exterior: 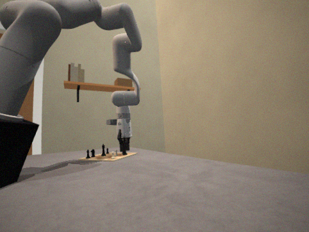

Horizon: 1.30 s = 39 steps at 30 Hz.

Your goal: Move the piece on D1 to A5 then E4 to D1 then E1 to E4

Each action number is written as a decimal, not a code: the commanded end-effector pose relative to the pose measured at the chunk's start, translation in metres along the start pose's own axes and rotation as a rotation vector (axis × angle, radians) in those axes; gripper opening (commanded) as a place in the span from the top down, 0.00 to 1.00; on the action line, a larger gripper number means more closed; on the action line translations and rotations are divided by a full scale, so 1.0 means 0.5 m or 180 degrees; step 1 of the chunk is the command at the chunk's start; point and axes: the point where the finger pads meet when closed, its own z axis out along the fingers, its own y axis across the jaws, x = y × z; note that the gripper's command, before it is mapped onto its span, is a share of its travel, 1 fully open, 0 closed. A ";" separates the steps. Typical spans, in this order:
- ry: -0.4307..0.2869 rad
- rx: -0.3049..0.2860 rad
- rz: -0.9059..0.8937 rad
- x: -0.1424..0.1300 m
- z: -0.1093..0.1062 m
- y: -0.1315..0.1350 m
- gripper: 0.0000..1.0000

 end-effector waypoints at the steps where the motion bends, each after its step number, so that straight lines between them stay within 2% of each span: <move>1: 0.0001 -0.0013 0.0000 0.000 -0.002 0.004 0.57; 27: 0.0001 -0.0013 0.0000 0.000 -0.002 0.004 0.57; 28: 0.0001 -0.0013 0.0000 0.000 -0.002 0.004 1.00; 39: 0.0001 -0.0013 0.0000 0.000 -0.002 0.004 1.00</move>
